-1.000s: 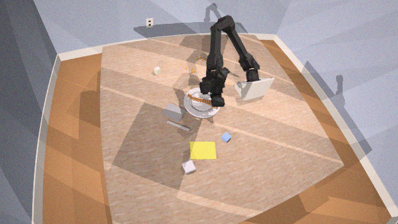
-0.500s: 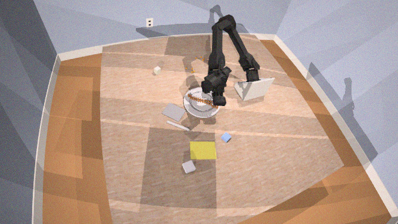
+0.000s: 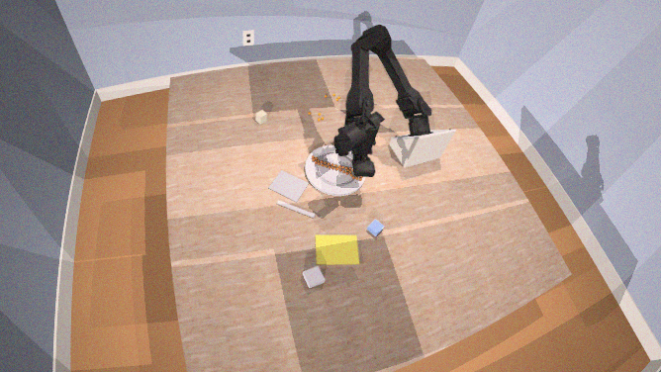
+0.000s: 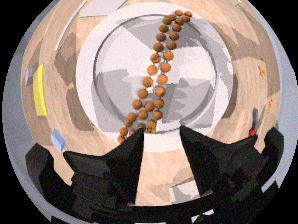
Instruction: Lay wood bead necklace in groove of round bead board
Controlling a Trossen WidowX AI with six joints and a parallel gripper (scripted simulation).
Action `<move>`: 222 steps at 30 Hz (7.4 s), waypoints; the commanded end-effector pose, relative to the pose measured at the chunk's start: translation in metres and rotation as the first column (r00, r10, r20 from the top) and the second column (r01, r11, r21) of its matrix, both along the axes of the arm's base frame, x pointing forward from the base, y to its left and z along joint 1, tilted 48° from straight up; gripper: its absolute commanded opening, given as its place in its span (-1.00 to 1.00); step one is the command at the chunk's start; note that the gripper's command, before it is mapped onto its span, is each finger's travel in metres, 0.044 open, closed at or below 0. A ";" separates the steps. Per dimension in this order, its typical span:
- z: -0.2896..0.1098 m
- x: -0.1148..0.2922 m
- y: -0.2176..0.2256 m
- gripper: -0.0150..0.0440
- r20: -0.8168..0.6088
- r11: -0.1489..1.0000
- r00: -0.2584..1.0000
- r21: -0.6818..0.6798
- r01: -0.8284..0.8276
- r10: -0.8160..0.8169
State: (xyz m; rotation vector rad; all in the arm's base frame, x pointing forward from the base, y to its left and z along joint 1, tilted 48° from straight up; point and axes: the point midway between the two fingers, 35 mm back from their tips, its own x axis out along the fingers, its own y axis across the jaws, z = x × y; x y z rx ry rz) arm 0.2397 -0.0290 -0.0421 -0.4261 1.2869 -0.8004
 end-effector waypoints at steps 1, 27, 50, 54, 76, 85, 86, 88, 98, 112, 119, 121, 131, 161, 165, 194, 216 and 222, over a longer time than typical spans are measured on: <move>0.000 0.001 0.000 0.49 0.004 1.000 1.000 0.000 0.003 -0.003; 0.005 -0.001 0.004 1.00 -0.007 1.000 1.000 -0.006 0.003 -0.003; -0.007 -0.007 0.052 0.20 -0.370 0.942 0.872 0.029 -0.335 0.322; -0.007 -0.007 0.053 -0.08 -0.377 0.939 0.866 0.031 -0.342 0.328; -0.023 -0.003 0.036 -0.08 -0.367 0.939 0.870 0.032 -0.342 0.330; -0.033 -0.004 0.025 -0.08 -0.376 0.939 0.867 0.029 -0.342 0.328; -0.033 -0.005 0.023 -0.08 -0.377 0.939 0.866 0.029 -0.342 0.327; -0.034 -0.005 0.023 -0.08 -0.378 0.939 0.866 0.029 -0.342 0.327; -0.033 -0.003 0.024 -0.35 -0.369 0.940 0.870 0.032 -0.340 0.327; -0.033 -0.003 0.024 -0.49 -0.369 0.940 0.870 0.032 -0.340 0.327; -0.033 -0.003 0.024 -0.49 -0.369 0.940 0.870 0.032 -0.340 0.327; -0.033 -0.003 0.024 -0.49 -0.369 0.940 0.870 0.032 -0.340 0.327; -0.033 -0.003 0.024 -0.49 -0.369 0.940 0.870 0.032 -0.340 0.327; -0.029 -0.005 0.028 -0.49 -0.378 0.939 0.866 0.029 -0.342 0.327; -0.029 -0.003 0.029 -0.49 -0.378 0.939 0.866 0.029 -0.342 0.327; -0.033 0.032 0.025 -0.49 -0.376 0.939 0.867 0.028 -0.342 0.327; -0.033 0.032 0.025 -0.49 -0.376 0.939 0.867 0.028 -0.342 0.327; -0.033 0.032 0.025 -0.49 -0.376 0.939 0.867 0.028 -0.342 0.327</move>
